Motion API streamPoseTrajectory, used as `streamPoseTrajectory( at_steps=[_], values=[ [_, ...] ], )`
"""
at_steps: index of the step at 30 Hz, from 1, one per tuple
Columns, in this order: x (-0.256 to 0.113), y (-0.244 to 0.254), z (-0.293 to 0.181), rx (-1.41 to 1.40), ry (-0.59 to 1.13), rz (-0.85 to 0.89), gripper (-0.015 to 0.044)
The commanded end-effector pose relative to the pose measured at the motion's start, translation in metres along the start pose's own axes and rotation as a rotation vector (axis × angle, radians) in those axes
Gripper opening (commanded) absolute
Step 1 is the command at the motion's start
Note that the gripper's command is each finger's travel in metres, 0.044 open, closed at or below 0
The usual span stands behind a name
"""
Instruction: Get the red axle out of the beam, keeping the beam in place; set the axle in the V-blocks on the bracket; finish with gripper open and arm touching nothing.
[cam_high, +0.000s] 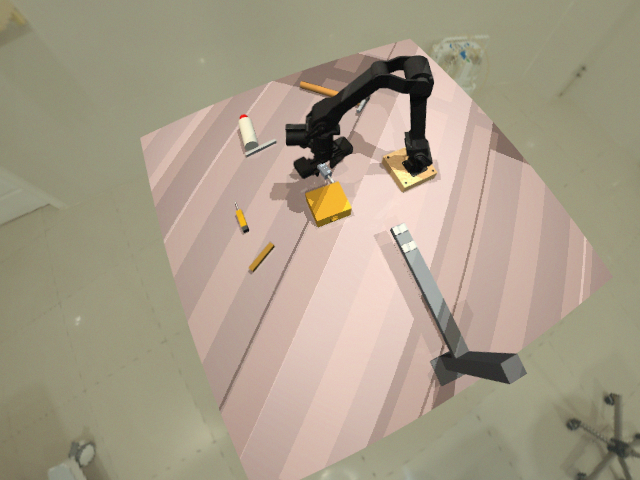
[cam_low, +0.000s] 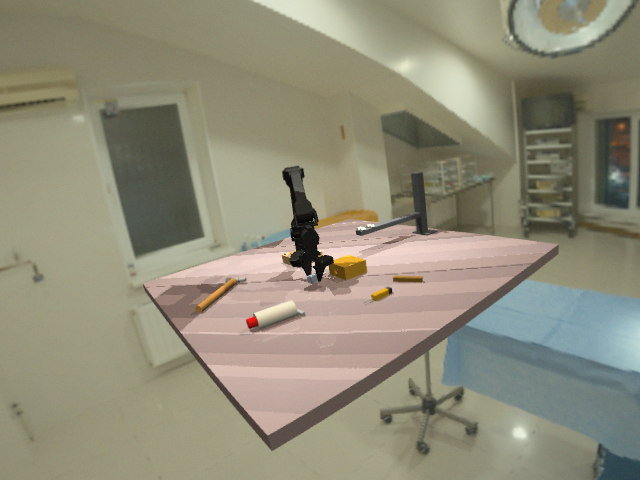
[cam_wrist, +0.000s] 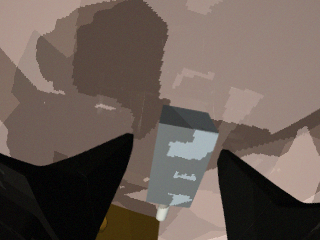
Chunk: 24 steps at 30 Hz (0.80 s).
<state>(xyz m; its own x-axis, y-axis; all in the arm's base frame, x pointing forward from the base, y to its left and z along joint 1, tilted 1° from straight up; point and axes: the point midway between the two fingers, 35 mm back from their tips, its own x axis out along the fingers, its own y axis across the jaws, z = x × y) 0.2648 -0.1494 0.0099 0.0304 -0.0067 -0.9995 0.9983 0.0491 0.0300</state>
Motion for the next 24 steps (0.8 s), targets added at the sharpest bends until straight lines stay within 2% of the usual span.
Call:
streamPoseTrajectory(
  at_steps=[1, 4, 10, 12, 16, 24],
  values=[
    [0.001, 0.0, -0.001, 0.004, 0.006, 0.001, 0.0177],
    [0.001, 0.0, -0.001, 0.004, 0.006, 0.001, 0.0099],
    [0.001, 0.0, -0.001, 0.004, 0.006, 0.001, 0.0059],
    [0.0, 0.0, -0.001, 0.004, 0.006, 0.001, 0.0006],
    [-0.015, 0.001, 0.0, 0.004, 0.006, 0.001, 0.0],
    [-0.07, -0.001, 0.0, 0.004, 0.006, 0.001, 0.0]
  ],
)
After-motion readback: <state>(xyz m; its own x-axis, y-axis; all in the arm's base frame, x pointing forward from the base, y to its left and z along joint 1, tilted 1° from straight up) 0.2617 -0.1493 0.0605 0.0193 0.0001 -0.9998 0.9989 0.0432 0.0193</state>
